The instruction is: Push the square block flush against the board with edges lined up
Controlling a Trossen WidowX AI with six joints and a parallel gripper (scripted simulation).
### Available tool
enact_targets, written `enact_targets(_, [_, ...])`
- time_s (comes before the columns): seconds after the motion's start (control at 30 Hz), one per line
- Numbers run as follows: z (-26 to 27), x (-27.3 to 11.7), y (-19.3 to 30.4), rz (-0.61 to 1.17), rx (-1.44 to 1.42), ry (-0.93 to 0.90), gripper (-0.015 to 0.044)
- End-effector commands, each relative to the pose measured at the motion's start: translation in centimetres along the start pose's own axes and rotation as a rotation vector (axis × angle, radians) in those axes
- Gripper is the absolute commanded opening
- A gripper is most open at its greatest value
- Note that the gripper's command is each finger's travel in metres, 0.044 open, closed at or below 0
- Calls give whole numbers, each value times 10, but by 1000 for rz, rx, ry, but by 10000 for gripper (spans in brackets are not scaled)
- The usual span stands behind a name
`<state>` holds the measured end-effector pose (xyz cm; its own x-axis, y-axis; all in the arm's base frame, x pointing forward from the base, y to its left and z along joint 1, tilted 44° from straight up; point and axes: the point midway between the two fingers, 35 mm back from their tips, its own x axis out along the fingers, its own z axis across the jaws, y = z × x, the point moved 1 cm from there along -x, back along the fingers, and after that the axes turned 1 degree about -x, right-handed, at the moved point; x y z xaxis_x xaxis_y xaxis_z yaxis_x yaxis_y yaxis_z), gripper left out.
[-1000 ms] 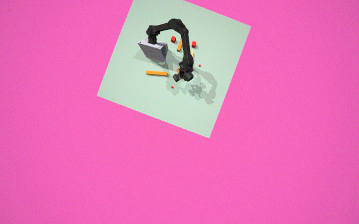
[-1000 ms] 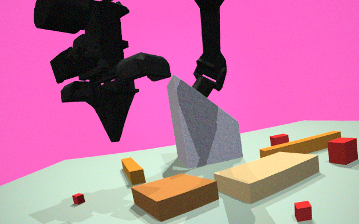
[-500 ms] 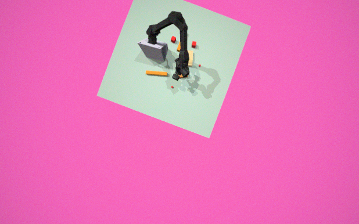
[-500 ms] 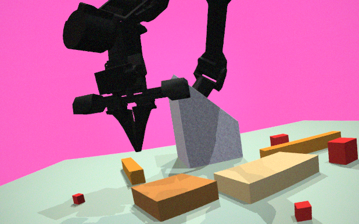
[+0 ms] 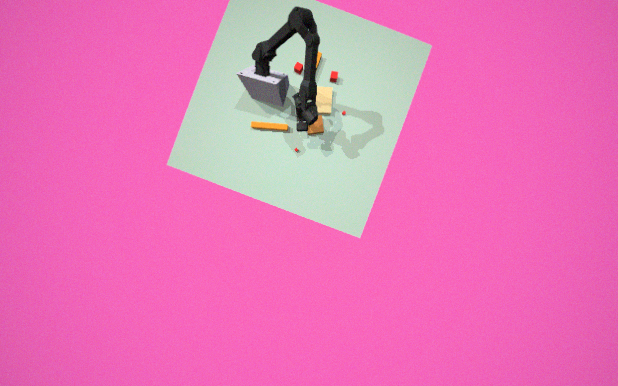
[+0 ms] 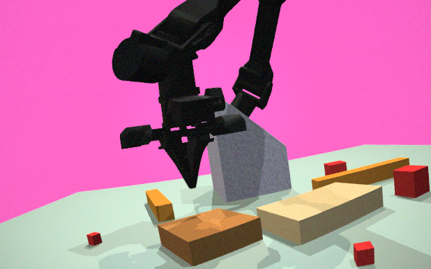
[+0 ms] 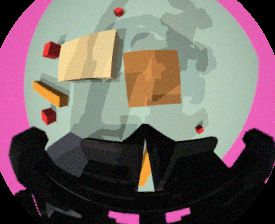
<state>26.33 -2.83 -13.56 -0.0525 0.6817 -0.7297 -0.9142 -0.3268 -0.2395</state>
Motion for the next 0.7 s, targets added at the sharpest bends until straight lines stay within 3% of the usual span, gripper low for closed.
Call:
enact_targets(0.0, [11, 5, 8, 0, -96, -5, 0])
enact_targets(0.2, [11, 8, 8, 0, -96, -5, 0])
enact_targets(0.37, [13, 60, 8, -1, -96, -9, 0])
enact_targets(0.67, [12, 60, 4, -1, -96, -8, 0])
